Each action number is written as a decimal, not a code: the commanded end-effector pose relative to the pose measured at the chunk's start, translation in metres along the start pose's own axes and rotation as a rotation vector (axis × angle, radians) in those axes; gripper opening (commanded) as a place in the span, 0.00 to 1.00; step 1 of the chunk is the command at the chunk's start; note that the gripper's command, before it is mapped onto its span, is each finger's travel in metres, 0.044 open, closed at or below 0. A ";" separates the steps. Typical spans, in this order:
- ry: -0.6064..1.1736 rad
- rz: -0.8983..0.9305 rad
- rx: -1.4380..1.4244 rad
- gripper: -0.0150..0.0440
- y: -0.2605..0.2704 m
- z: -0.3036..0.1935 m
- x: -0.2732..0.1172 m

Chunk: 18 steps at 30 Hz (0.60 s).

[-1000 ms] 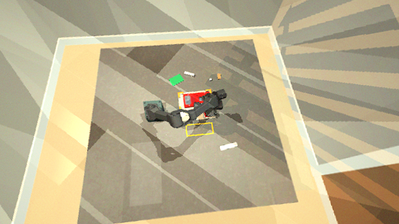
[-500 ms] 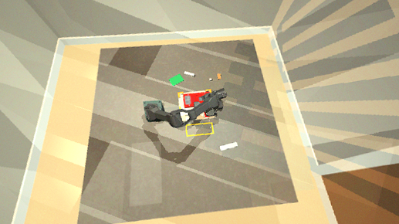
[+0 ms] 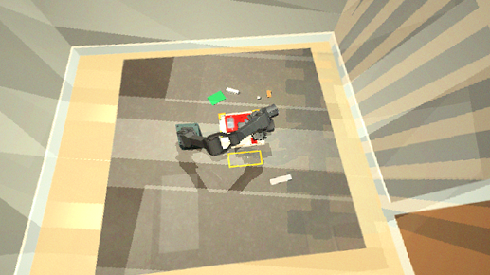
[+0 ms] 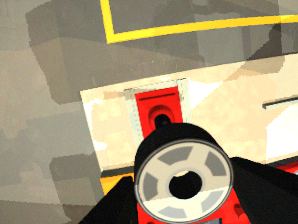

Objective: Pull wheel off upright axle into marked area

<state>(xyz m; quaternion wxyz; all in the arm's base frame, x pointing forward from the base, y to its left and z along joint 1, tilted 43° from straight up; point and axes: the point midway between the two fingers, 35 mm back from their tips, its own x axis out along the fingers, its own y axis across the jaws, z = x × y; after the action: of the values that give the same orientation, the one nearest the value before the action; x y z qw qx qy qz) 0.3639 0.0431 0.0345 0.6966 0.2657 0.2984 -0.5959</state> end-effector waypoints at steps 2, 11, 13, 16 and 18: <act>0.000 -0.006 -0.001 0.25 -0.006 0.014 0.001; 0.002 -0.009 -0.010 0.25 -0.019 0.040 -0.001; 0.002 -0.010 -0.014 0.25 -0.022 0.045 -0.001; 0.002 -0.011 -0.020 0.25 -0.026 0.052 -0.002; 0.002 -0.012 -0.021 0.25 -0.029 0.057 -0.002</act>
<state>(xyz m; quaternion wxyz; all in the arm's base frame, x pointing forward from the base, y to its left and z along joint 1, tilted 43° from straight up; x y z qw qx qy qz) 0.3460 0.0072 0.0675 0.6947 0.2616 0.3061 -0.5960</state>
